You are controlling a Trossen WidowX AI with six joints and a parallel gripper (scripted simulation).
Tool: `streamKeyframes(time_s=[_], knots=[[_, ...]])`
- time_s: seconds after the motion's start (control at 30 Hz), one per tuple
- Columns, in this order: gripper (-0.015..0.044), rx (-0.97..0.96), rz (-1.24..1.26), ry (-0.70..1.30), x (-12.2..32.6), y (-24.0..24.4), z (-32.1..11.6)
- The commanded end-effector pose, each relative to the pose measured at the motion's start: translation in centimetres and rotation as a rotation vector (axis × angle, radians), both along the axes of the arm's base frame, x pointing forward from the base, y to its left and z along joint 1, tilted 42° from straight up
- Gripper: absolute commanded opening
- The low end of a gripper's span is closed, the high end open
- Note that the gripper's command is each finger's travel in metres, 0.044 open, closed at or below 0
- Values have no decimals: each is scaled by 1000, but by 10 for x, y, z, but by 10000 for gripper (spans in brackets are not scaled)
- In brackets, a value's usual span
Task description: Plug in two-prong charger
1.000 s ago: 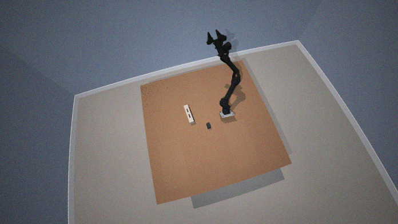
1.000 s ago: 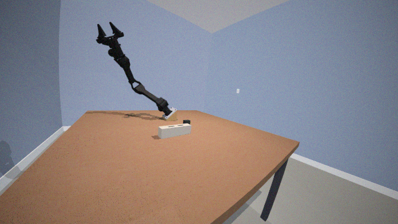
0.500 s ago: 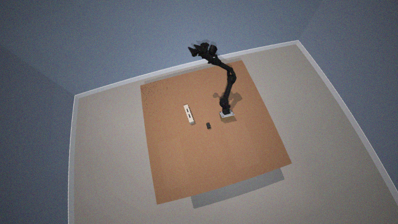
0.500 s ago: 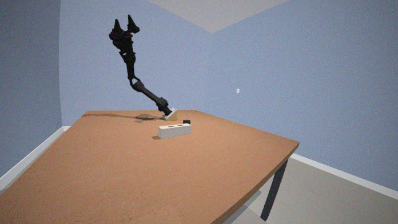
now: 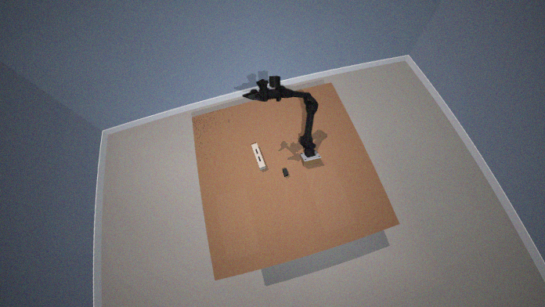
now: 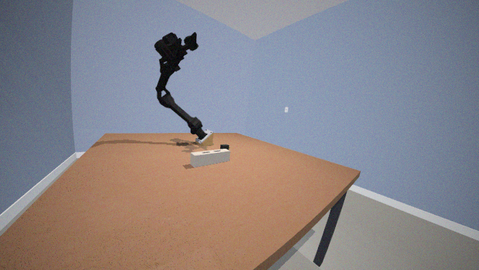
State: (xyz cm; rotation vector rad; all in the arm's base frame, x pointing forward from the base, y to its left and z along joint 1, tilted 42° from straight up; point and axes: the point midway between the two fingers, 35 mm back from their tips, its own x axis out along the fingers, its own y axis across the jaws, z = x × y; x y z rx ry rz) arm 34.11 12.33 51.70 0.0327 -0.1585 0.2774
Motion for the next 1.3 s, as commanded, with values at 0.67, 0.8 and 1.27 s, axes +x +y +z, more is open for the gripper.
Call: streamKeyframes(time_s=[0.67, 0.8, 1.27], knots=[[440, -520, -15, 566, 46, 44, -229], [440, -626, 13, 663, 42, 49, -269], [440, -998, 82, 909, 15, 43, -370]])
